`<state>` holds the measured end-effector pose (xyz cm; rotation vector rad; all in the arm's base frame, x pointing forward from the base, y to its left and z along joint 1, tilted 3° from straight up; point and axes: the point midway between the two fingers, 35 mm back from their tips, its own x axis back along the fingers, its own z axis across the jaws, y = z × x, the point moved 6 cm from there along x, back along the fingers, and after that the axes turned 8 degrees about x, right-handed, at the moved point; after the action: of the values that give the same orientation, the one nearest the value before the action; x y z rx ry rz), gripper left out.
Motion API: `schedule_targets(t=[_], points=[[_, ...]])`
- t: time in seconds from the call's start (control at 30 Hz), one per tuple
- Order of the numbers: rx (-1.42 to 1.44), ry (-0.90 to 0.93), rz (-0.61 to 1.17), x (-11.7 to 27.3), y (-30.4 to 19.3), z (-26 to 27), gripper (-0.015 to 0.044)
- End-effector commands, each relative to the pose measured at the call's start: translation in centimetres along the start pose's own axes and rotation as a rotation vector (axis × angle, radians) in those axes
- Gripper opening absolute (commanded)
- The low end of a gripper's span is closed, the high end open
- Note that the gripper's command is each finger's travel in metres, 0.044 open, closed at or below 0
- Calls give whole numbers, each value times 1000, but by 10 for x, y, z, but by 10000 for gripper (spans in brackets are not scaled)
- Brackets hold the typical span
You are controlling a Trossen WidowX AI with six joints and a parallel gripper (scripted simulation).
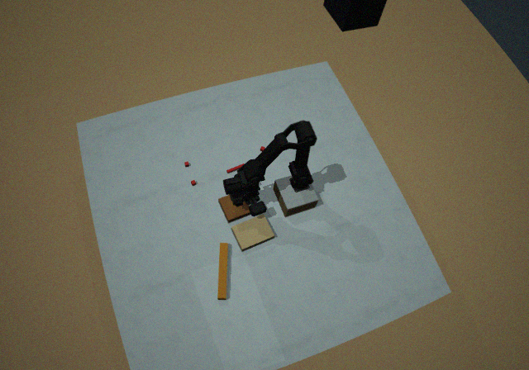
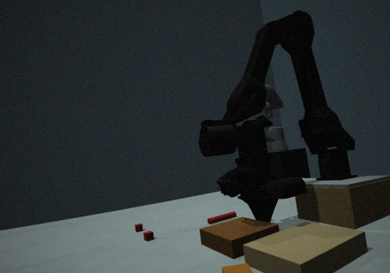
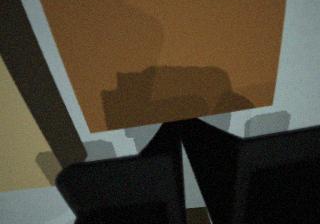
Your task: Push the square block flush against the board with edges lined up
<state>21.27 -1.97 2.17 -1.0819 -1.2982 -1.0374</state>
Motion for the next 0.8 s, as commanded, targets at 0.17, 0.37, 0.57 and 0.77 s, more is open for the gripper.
schedule_targets(t=[0.17, 0.37, 0.57, 0.77], points=[[-4, -2, 2, 0, 0, 0, 0], [-4, -2, 3, 0, -10, 1, 0], [-4, -2, 3, 0, -20, 2, 0], [-4, -2, 4, 0, -29, 4, 0]])
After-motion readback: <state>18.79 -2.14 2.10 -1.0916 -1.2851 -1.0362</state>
